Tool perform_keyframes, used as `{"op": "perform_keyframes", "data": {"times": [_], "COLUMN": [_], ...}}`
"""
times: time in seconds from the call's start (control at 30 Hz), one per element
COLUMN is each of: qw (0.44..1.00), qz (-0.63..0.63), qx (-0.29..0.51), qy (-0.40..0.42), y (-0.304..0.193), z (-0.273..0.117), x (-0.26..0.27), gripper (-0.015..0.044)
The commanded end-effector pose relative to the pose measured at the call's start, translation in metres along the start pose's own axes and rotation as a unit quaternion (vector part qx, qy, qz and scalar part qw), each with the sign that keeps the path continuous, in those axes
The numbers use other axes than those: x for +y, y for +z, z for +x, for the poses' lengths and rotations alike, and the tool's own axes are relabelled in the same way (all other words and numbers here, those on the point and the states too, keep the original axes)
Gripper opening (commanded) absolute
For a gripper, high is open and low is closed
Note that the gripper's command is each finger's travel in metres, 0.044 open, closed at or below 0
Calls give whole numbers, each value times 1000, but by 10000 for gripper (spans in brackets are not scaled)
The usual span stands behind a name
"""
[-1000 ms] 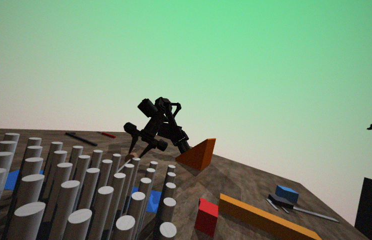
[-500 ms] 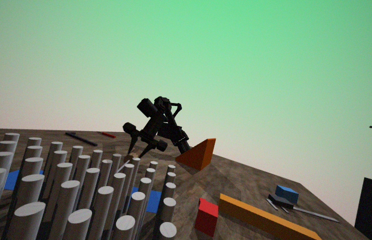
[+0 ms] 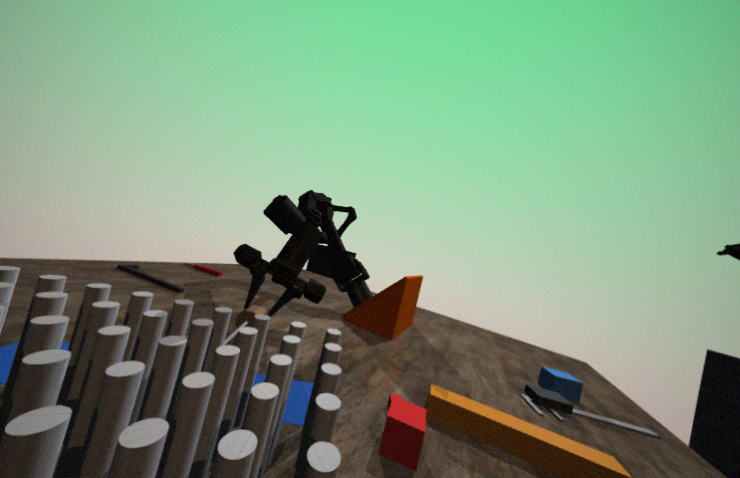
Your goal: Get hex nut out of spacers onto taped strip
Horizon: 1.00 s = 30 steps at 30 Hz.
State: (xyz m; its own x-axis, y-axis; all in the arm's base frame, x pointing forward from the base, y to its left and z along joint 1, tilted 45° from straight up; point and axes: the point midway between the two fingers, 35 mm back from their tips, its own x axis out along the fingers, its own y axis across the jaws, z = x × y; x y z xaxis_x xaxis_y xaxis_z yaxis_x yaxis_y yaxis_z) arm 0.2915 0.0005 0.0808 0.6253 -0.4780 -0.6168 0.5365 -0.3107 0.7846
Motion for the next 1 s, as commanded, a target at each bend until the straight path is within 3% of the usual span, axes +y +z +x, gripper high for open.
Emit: {"op": "perform_keyframes", "data": {"times": [0.0, 0.97], "qw": [1000, 1000], "qz": [6, 7], "qx": [3, 3], "qy": [4, 4], "y": [-5, -17], "z": [1, 7], "x": [3, 3], "gripper": [0, 0]}}
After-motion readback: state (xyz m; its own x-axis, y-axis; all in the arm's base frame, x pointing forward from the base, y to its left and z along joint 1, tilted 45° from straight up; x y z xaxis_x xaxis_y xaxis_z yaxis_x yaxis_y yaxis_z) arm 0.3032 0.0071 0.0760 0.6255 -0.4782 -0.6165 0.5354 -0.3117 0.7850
